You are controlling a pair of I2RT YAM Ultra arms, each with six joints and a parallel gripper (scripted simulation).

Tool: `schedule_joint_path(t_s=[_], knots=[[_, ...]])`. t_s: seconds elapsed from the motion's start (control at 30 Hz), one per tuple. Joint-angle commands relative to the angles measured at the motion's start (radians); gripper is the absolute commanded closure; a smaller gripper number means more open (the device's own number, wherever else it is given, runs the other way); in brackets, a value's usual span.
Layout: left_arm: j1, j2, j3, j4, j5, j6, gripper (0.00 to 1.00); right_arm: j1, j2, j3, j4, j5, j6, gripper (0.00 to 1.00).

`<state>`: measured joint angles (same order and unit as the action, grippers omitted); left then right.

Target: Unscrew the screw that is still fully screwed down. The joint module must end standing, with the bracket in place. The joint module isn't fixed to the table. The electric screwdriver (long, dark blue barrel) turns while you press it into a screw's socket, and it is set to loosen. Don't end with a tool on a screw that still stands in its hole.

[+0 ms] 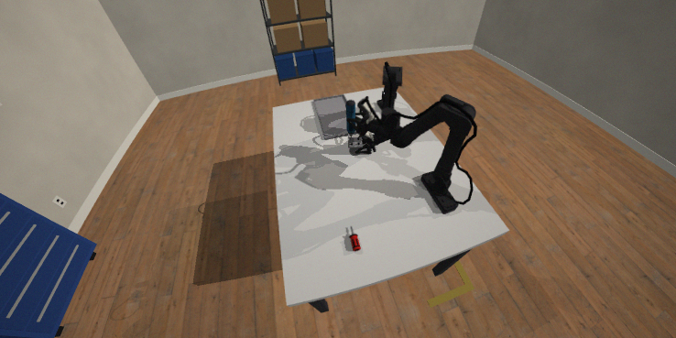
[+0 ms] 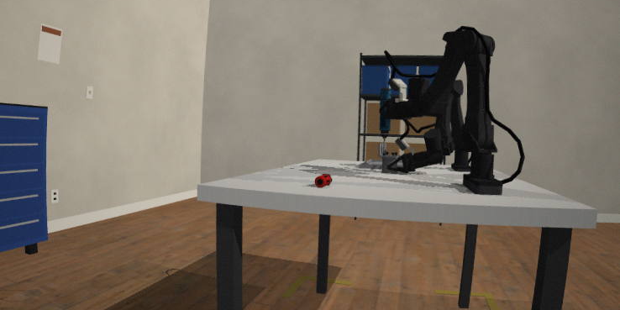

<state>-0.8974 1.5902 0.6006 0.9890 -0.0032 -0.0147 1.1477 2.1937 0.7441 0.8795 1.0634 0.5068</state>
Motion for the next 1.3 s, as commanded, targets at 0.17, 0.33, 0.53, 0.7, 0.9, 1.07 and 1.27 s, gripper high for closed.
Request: schedule_joint_path(t_s=[0.17, 0.33, 0.53, 0.7, 0.9, 1.07, 1.27], knots=[[0.002, -0.028, 0.017, 0.095, 0.008, -0.002, 0.58, 0.000, -0.008, 0.002, 0.001, 0.005, 0.001, 0.41], [0.000, 0.002, 0.001, 0.097, 0.007, -0.002, 0.58, 0.000, -0.008, 0.002, 0.001, 0.005, 0.001, 0.41], [-0.001, -0.004, 0.008, 0.107, 0.005, -0.002, 0.58, 0.000, -0.008, 0.002, 0.001, 0.005, 0.001, 0.41], [-0.002, -0.006, 0.005, 0.108, 0.005, -0.002, 0.58, 0.000, -0.008, 0.002, 0.001, 0.005, 0.001, 0.41], [-0.003, -0.002, -0.010, 0.114, 0.004, -0.002, 0.58, 0.000, -0.008, 0.002, 0.001, 0.005, 0.001, 0.41], [-0.005, 0.006, -0.004, 0.121, 0.002, -0.003, 0.58, 0.000, -0.008, 0.002, 0.001, 0.005, 0.001, 0.41], [-0.005, 0.003, -0.010, 0.124, 0.002, -0.003, 0.58, 0.000, -0.008, 0.002, 0.001, 0.005, 0.001, 0.41]])
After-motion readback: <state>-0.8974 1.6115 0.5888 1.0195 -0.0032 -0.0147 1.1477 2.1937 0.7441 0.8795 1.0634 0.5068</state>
